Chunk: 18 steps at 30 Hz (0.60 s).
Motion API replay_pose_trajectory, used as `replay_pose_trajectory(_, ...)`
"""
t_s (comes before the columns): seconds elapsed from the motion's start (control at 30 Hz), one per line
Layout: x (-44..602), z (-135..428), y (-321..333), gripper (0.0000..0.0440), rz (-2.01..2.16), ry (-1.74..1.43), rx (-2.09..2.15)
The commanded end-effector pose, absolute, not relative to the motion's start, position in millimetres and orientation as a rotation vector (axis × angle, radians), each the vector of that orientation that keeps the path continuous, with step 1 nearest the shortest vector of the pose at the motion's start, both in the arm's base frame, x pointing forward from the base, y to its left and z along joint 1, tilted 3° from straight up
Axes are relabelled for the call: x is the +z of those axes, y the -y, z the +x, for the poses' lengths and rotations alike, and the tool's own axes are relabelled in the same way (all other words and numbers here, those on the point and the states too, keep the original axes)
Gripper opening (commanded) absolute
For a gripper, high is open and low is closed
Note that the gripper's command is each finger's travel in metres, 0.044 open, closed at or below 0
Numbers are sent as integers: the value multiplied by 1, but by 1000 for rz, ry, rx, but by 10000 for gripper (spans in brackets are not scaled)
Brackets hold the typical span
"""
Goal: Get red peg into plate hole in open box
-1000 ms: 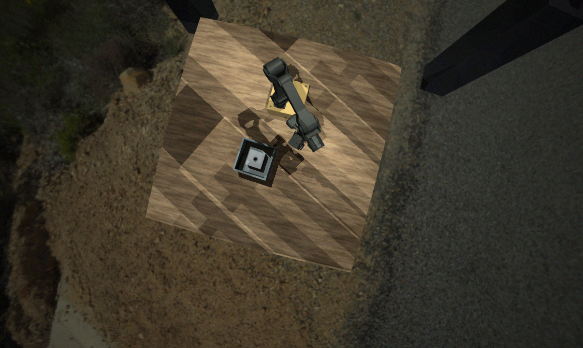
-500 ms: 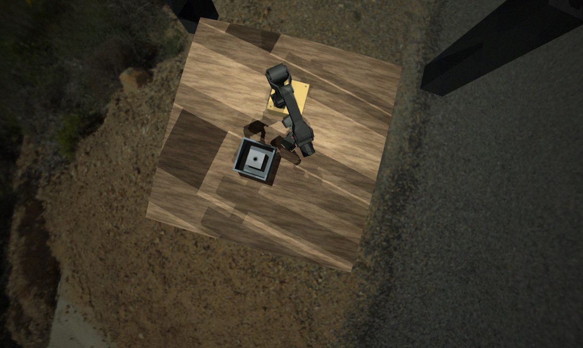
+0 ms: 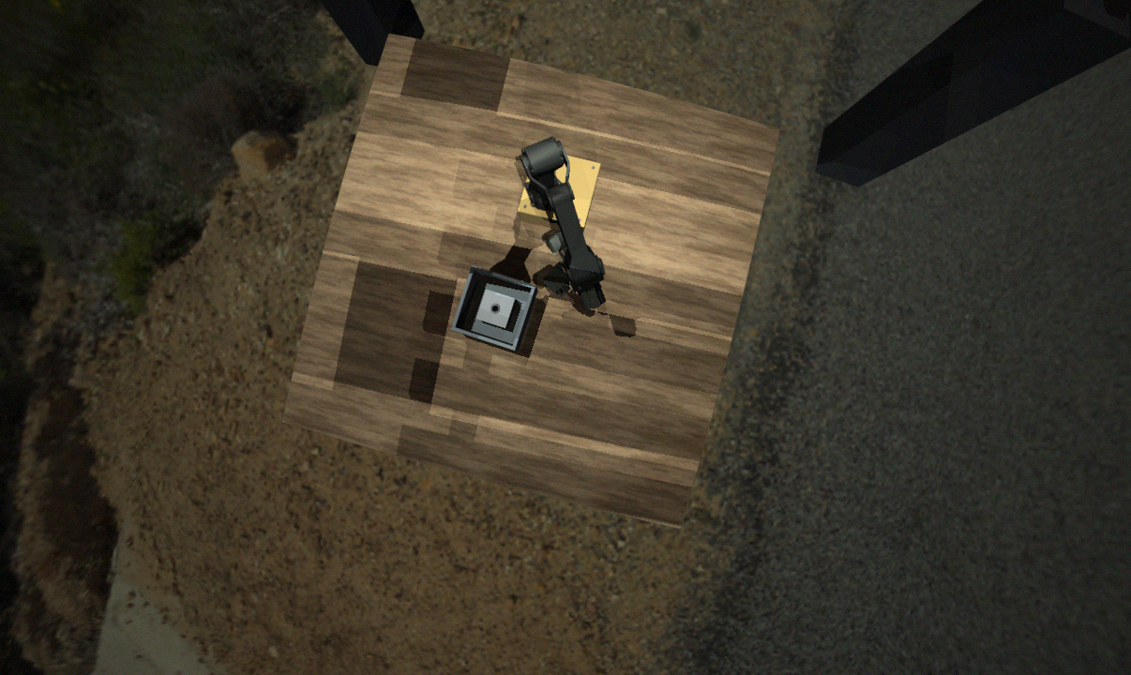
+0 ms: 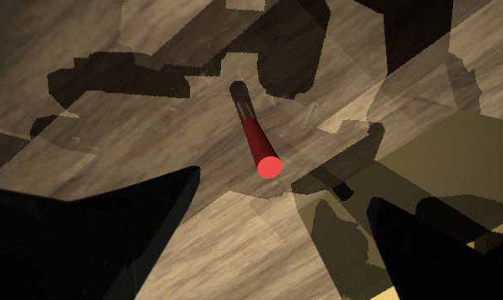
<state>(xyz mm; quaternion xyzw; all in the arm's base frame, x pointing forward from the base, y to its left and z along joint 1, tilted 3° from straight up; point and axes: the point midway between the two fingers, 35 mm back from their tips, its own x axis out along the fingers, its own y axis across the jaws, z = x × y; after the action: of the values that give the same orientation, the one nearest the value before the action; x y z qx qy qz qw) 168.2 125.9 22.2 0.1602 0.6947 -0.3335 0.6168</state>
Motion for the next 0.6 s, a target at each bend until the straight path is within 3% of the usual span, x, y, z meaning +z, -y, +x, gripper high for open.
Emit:
replay_pose_trajectory(0.0, 10, 167, -123, 440, 367, -1593, -780)
replay_pose_trajectory(0.33, -26, 169, -119, 423, 365, -1568, -768)
replay_pose_trajectory(0.57, -46, 163, -113, 251, 344, -1581, -790)
